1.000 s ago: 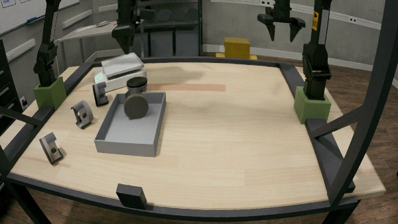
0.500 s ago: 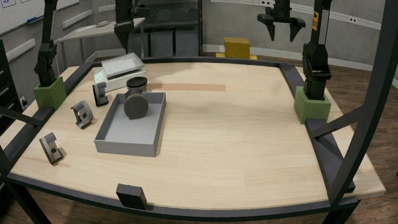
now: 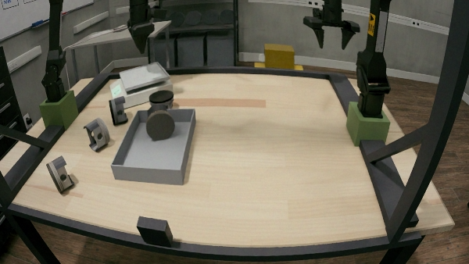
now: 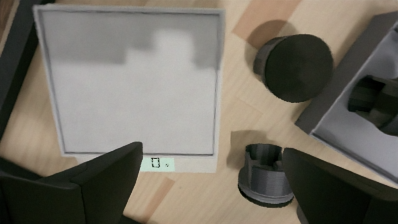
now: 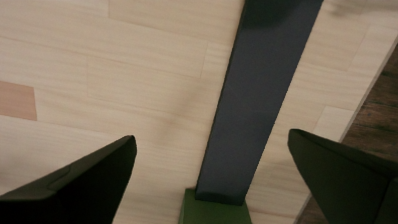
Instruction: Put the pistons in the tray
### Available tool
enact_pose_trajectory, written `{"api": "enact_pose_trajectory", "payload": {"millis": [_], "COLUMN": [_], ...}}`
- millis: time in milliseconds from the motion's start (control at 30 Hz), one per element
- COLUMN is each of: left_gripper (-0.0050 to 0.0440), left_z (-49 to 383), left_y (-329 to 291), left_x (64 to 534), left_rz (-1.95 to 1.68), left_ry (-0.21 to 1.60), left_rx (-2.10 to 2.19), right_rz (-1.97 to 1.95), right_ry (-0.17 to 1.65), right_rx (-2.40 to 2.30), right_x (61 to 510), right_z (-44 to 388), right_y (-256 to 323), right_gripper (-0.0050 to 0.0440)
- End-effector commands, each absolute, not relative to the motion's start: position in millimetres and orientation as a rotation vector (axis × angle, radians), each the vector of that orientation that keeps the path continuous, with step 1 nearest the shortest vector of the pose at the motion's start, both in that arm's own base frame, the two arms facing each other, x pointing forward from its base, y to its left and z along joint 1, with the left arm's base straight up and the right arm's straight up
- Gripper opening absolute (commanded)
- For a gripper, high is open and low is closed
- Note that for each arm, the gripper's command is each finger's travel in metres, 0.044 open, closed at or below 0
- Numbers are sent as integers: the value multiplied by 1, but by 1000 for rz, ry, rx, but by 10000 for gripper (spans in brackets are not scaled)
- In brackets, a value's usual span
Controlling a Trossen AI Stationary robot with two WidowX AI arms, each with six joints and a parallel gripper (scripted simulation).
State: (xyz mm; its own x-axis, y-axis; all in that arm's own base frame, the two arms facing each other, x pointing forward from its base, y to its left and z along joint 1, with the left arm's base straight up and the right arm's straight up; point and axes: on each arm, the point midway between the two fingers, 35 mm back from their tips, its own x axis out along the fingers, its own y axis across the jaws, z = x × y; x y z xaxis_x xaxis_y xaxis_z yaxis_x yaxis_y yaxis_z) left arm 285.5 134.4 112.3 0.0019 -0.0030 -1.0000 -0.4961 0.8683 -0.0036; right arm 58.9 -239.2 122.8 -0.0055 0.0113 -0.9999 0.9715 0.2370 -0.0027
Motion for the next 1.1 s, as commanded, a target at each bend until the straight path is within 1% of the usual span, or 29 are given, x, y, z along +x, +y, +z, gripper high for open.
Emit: {"api": "enact_pose_trajectory", "payload": {"millis": [0,233,400,800,867,1067], "left_gripper": [378,378,378,378,378,378], "left_z": [120,116,114,113,113,112], "left_y": [150,170,177,116,116,87], "left_x": [270,241,229,224,224,220], "left_rz": [468,524,523,269,269,143], "left_ry": [1487,1479,1480,1533,1533,1548], "left_rx": [-462,-518,-517,-263,-263,-138], "right_rz": [-1034,-1034,-1034,-1034,-1034,-1034], "right_ry": [1299,1299,1299,1299,1299,1299], "right_rx": [1013,1013,1013,1013,1013,1013], "right_x": [61,61,61,61,61,61], "right_z": [131,131,131,131,131,131], "right_y": [-244,-244,-244,-244,-244,-244], "right_gripper": [400,400,400,400,400,400]}}
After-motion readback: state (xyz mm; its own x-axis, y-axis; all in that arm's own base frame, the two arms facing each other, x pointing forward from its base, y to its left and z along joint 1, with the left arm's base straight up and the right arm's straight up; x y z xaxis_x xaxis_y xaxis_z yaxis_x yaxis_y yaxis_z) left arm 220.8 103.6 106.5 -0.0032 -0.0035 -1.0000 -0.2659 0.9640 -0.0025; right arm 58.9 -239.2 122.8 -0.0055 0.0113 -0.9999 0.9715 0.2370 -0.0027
